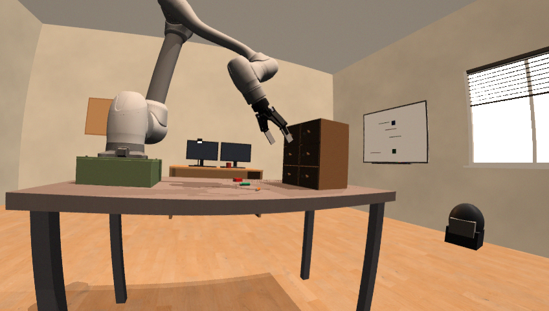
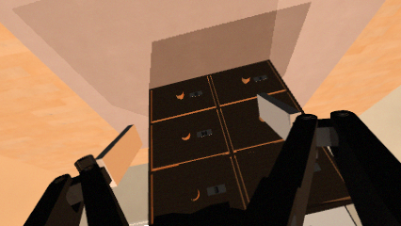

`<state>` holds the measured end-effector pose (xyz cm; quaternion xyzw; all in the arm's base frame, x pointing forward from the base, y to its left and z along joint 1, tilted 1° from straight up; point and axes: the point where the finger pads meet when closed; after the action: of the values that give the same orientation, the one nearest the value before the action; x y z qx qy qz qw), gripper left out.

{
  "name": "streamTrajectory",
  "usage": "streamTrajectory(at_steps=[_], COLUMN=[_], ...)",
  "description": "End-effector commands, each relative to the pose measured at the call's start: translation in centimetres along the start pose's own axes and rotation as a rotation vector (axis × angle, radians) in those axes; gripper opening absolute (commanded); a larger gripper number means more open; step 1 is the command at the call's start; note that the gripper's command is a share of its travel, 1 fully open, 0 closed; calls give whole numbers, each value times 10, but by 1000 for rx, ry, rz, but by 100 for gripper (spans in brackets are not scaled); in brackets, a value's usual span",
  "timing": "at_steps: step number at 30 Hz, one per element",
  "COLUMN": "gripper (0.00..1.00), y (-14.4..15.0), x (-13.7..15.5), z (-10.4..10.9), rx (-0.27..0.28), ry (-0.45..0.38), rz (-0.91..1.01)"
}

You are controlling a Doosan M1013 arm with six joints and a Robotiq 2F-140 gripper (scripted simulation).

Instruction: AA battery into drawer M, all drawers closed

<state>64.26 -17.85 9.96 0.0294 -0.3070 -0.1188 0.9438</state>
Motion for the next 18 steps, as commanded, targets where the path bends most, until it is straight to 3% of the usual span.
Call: streamTrajectory(at_steps=[1, 6, 8, 18], gripper=[100, 100, 100, 100], y=[-1, -2, -2, -2], x=[5, 3, 3, -1], z=[11, 26, 26, 50], rx=[-51, -76, -76, -114], ry=[165, 294, 294, 499], rz=[-12, -14, -14, -16])
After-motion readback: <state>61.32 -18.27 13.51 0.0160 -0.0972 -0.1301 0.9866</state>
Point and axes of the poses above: the point where the finger pads meet when closed, its own z axis back along the fingers, its own y axis across the jaws, x = y × z, and after that the axes turned 11 degrees about -z, right-handed
